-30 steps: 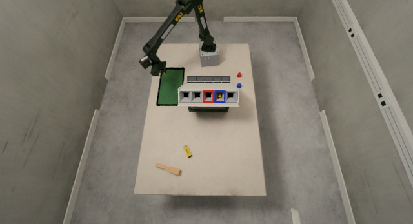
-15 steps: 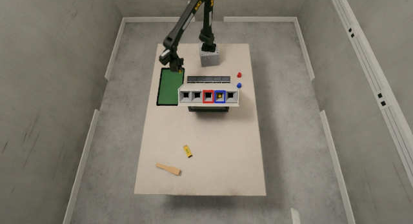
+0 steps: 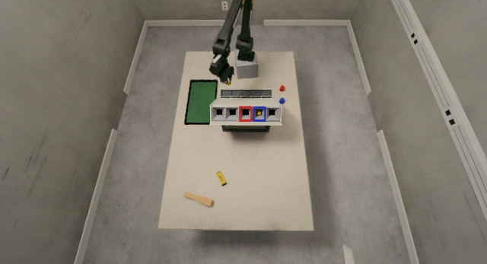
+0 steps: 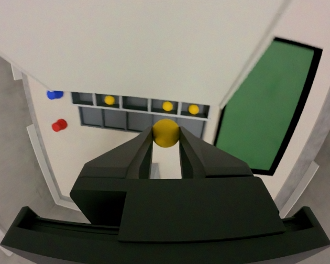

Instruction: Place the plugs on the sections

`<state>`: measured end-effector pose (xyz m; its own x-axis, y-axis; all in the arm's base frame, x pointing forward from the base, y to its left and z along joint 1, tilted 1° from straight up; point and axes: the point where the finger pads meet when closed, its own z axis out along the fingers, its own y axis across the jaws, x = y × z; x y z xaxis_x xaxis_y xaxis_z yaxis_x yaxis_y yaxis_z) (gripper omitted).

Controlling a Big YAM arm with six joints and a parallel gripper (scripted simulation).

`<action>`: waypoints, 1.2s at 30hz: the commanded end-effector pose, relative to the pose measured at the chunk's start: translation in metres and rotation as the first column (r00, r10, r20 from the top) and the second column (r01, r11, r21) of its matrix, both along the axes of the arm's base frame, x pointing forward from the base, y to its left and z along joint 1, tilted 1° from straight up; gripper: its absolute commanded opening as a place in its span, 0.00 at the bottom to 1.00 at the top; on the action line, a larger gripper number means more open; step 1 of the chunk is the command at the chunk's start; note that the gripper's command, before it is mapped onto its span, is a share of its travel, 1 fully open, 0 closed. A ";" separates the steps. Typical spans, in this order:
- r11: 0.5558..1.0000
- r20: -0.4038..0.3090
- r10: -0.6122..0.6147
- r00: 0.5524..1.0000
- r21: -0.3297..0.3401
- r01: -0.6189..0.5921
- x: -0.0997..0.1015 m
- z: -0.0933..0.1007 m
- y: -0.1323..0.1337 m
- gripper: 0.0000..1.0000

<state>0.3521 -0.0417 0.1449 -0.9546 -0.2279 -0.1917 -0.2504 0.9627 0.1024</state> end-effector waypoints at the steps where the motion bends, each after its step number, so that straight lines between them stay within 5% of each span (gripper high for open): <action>1: 0.998 0.039 -0.058 0.998 -0.008 0.058 0.006 0.012 0.008 0.00; 16: 0.998 0.146 -0.049 0.988 -0.033 0.054 0.011 0.059 0.128 0.00; 33: 0.995 0.253 -0.070 0.965 -0.053 0.086 0.015 0.106 0.240 0.00; 36: 0.995 0.254 -0.071 0.965 -0.052 0.087 0.015 0.107 0.242 0.00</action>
<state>0.3473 0.1891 0.2348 -0.8907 -0.2391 -0.3865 -0.2450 0.9689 -0.0348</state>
